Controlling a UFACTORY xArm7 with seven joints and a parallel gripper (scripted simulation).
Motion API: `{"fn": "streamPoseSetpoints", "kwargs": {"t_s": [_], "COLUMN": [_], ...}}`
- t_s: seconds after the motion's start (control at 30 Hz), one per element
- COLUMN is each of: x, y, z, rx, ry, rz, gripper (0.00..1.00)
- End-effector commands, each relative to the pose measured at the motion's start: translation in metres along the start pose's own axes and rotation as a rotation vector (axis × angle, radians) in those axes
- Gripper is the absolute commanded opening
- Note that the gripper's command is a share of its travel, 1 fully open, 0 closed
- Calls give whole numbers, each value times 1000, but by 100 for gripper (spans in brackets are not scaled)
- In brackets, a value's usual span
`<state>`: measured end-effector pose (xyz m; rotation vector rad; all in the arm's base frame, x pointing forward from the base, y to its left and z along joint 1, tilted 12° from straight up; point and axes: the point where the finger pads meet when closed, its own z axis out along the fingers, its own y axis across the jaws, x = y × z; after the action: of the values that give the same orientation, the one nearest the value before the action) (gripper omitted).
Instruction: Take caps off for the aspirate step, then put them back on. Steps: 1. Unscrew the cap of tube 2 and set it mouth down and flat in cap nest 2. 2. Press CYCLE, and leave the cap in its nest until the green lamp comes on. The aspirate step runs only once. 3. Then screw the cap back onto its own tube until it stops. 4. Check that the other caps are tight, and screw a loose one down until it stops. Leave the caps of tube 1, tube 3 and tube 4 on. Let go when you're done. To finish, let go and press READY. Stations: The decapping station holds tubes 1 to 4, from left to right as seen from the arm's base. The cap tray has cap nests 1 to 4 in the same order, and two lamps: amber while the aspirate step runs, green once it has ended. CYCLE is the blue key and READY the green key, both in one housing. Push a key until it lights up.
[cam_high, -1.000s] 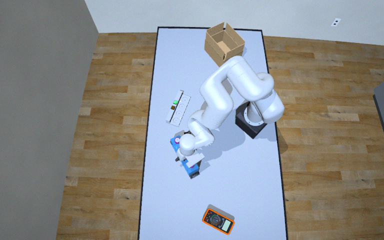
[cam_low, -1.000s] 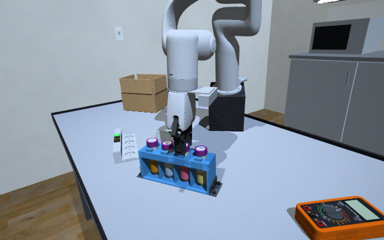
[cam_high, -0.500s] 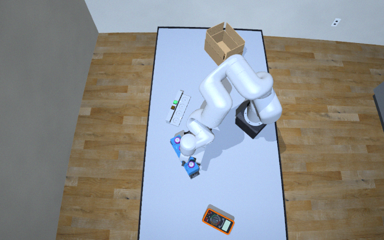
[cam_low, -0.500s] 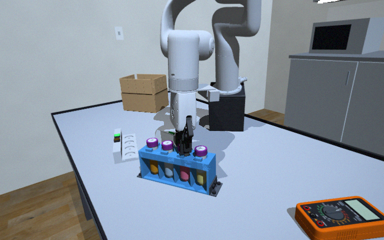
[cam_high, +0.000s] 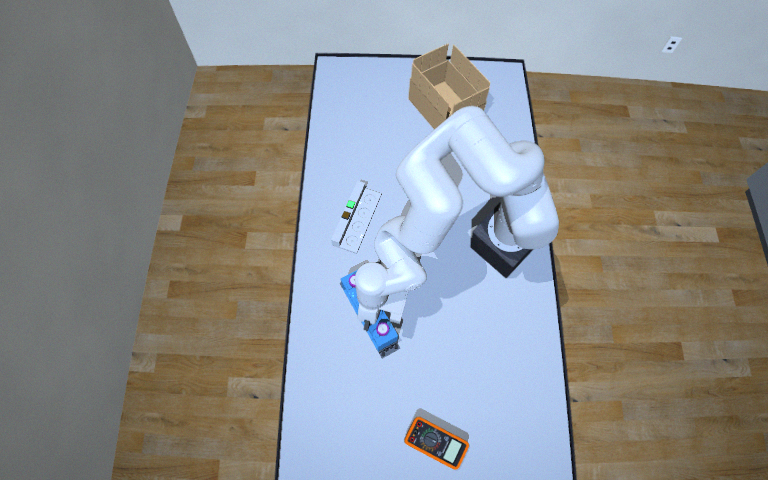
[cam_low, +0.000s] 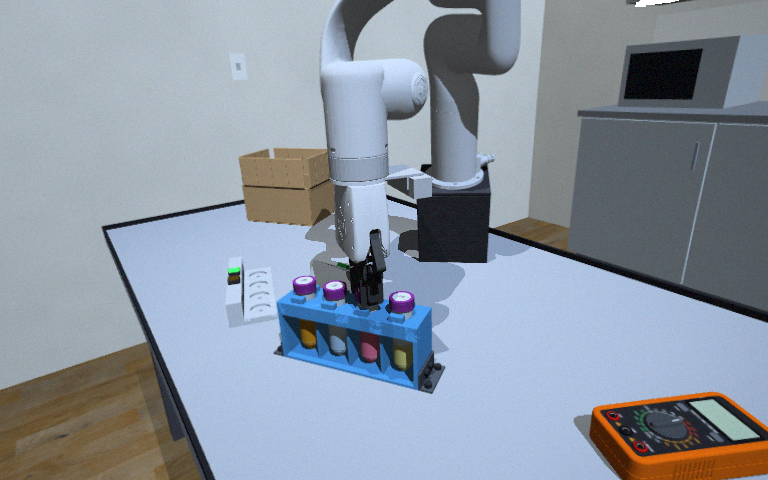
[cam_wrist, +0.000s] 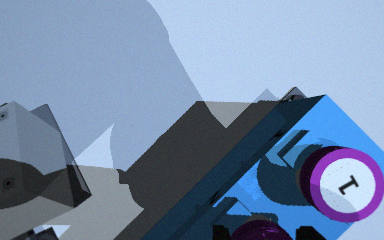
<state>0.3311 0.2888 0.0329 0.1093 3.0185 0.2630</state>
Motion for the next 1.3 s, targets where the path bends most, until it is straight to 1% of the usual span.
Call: {"fn": "streamPoseSetpoints", "kwargs": {"t_s": [0.0, 0.07, 0.37, 0.43, 0.93, 1.0, 1.23, 1.27], "x": [-1, -1, -1, -1, -1, -1, -1, -1], "y": [1, 1, 1, 1, 1, 1, 1, 1], "z": [-1, -1, 0, 0, 0, 0, 1, 1], "rx": [-3, -3, -3, -3, -3, -3, -3, -3], "ry": [-1, -1, 0, 0, 2, 2, 2, 2], "rz": [-1, -1, 449, 449, 1198, 1198, 1549, 1570], "gripper": [0, 0, 0, 0, 0, 0, 0, 0]}}
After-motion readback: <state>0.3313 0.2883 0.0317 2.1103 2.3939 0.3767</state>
